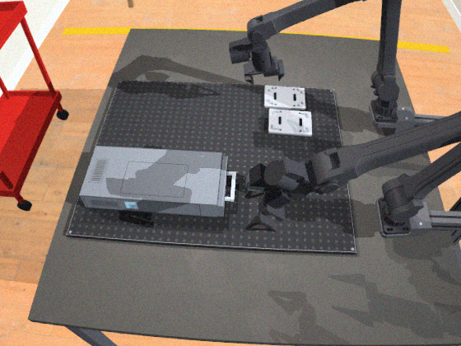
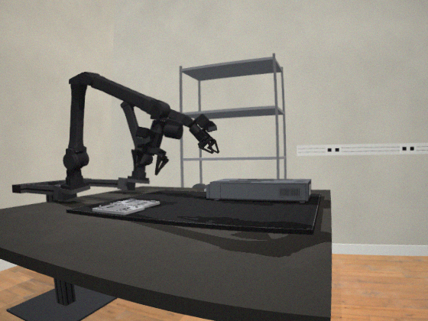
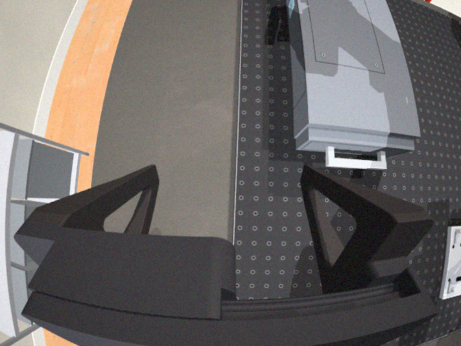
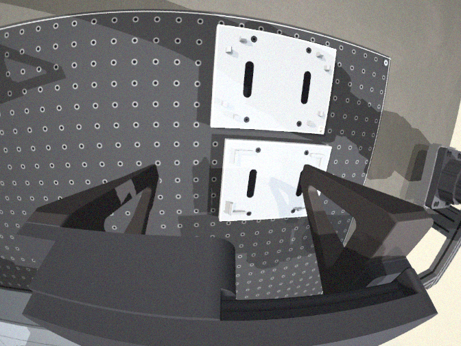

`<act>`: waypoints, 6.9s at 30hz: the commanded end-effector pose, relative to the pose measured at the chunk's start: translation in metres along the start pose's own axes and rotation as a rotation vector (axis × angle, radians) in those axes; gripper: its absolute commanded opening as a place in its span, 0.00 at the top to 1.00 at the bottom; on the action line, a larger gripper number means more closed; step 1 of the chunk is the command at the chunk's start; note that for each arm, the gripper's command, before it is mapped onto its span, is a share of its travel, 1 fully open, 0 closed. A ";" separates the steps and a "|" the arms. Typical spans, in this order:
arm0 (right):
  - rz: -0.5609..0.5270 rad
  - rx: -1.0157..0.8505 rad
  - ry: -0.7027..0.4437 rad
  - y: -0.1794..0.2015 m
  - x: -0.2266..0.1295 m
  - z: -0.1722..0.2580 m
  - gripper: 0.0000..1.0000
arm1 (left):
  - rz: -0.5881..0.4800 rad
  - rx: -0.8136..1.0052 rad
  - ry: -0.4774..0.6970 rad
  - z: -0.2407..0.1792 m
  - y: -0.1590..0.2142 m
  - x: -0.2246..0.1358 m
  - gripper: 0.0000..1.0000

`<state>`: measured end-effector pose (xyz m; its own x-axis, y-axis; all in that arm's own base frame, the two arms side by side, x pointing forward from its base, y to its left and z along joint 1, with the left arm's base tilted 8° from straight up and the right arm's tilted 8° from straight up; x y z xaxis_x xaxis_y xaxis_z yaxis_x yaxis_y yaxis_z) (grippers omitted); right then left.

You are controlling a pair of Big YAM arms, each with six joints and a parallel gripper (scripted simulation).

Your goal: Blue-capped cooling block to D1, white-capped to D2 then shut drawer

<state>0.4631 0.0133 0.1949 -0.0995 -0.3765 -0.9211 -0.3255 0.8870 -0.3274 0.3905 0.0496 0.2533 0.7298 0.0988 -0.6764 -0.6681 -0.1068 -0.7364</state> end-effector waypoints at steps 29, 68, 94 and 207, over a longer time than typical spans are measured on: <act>-0.009 0.015 -0.039 -0.006 -0.016 0.005 0.72 | -0.345 0.014 0.076 -0.019 -0.047 -0.044 1.00; -0.009 0.015 -0.039 -0.006 -0.016 0.005 0.72 | -0.517 0.015 0.148 -0.055 -0.151 -0.155 1.00; -0.009 0.015 -0.039 -0.006 -0.016 0.005 0.72 | -0.719 0.012 0.228 -0.071 -0.183 -0.238 1.00; -0.009 0.015 -0.039 -0.006 -0.016 0.005 0.72 | -1.456 -0.113 0.613 -0.042 -0.178 -0.560 1.00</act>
<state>0.4631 0.0133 0.1949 -0.0995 -0.3765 -0.9211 -0.3255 0.8870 -0.3274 0.1437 -0.0371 0.7323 0.7171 -0.2232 0.6603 0.5857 -0.3206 -0.7444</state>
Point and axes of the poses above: on each arm, the point where the finger pads meet when closed, its own x axis out along the fingers, its own z axis across the jaws, y = z × x, the point moved 8 cm from there along -x, back along the fingers, and after that the axes turned 12 degrees about -x, right-handed, at the moved point
